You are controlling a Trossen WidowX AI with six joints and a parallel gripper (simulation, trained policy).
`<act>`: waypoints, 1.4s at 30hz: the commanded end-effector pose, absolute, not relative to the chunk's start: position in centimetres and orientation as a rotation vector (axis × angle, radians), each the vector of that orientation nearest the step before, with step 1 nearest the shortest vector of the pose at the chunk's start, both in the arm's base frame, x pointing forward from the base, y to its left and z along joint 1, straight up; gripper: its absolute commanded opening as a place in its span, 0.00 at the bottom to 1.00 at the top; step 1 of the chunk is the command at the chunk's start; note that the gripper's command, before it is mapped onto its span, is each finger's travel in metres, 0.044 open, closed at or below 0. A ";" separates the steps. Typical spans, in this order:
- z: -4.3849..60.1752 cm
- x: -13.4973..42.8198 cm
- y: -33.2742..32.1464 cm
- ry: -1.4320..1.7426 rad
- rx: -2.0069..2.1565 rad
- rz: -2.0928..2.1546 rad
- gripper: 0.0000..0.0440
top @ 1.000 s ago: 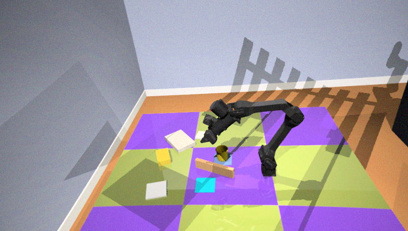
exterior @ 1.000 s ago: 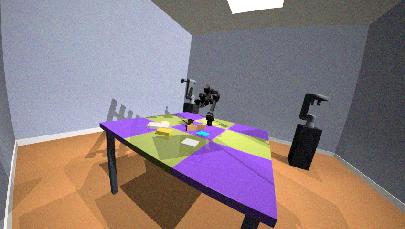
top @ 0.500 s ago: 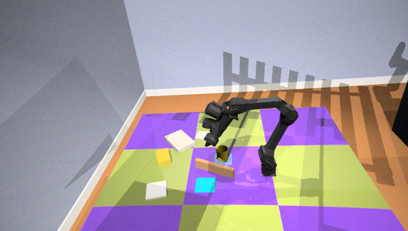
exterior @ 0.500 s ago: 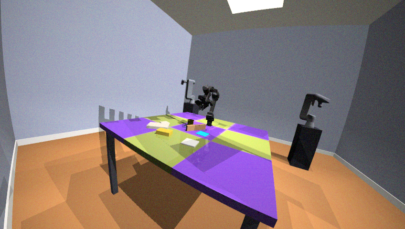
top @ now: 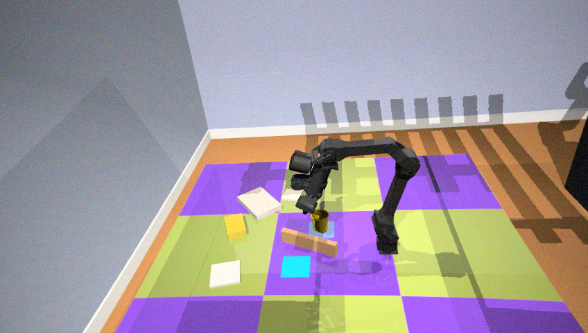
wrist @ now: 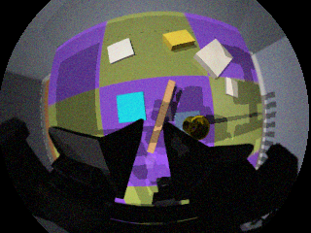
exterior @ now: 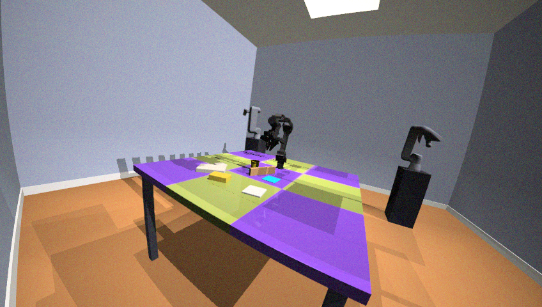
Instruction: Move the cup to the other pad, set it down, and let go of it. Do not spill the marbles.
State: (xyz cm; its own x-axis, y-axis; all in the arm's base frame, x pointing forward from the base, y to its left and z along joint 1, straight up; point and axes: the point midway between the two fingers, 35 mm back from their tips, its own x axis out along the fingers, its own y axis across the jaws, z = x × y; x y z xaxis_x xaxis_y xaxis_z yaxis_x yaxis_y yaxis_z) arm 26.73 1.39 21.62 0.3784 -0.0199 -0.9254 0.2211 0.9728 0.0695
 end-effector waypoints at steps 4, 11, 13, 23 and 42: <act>20.7 26.1 0.4 1.288 0.155 -0.180 0.29; 19.8 25.5 -0.6 1.387 0.127 -0.196 0.31; 19.6 25.3 -0.9 1.412 0.121 -0.201 0.31; 18.2 24.8 -2.4 1.518 0.106 -0.225 0.30; 14.3 24.5 -5.3 1.619 0.096 -0.249 0.35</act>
State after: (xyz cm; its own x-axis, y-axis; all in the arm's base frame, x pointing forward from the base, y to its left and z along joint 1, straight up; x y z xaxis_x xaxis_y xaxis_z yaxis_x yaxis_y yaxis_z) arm 24.64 -4.65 15.33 -0.0403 -0.0854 -0.9955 0.2187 0.9714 -0.0921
